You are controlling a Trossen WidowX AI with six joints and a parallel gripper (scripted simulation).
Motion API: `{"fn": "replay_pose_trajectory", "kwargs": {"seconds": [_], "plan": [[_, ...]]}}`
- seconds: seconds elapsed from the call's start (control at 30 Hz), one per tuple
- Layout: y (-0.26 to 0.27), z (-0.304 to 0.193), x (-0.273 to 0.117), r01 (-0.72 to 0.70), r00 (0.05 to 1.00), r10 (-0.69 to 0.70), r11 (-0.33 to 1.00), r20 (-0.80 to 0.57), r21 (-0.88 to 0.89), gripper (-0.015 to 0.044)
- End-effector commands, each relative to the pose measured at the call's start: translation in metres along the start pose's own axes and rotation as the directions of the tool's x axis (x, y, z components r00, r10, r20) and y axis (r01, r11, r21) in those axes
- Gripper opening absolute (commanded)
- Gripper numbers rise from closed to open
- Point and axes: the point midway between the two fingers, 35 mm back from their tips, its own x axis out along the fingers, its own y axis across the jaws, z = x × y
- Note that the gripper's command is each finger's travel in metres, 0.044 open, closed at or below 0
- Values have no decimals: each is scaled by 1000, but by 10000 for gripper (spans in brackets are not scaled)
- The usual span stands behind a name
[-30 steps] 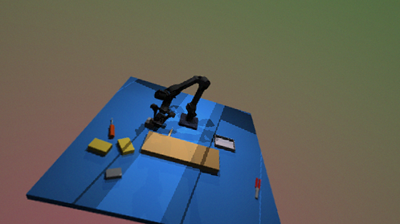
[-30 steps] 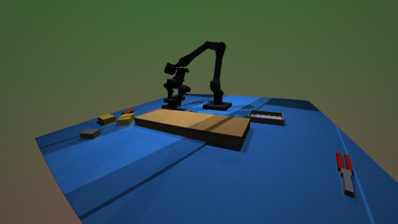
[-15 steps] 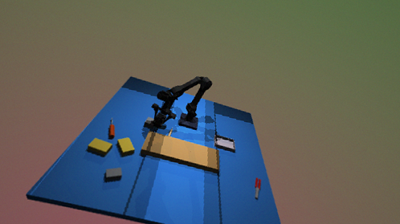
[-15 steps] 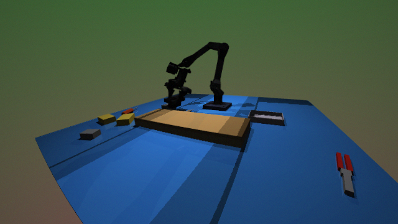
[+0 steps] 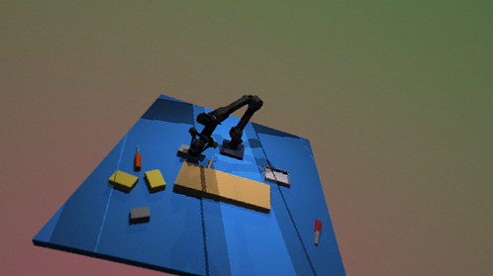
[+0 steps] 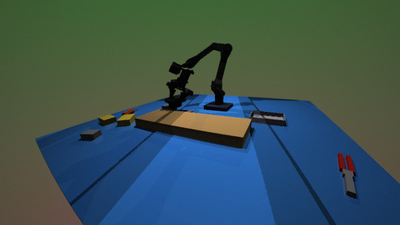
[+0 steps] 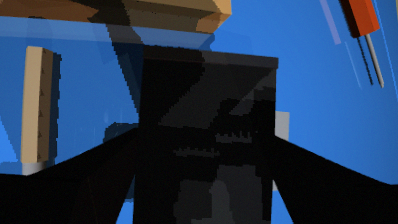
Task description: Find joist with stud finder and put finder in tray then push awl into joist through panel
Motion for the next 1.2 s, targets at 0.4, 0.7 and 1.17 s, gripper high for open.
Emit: {"fn": "replay_pose_trajectory", "kwargs": {"seconds": [0.4, 0.7, 1.17], "plan": [[0, 2, 0, 110, 994, -110, 993, 4, -47, 0], [2, 2, 0, 168, 986, -168, 983, 8, -74, 0], [4, 1, 0, 257, 966, -257, 960, 21, -108, 0]]}}
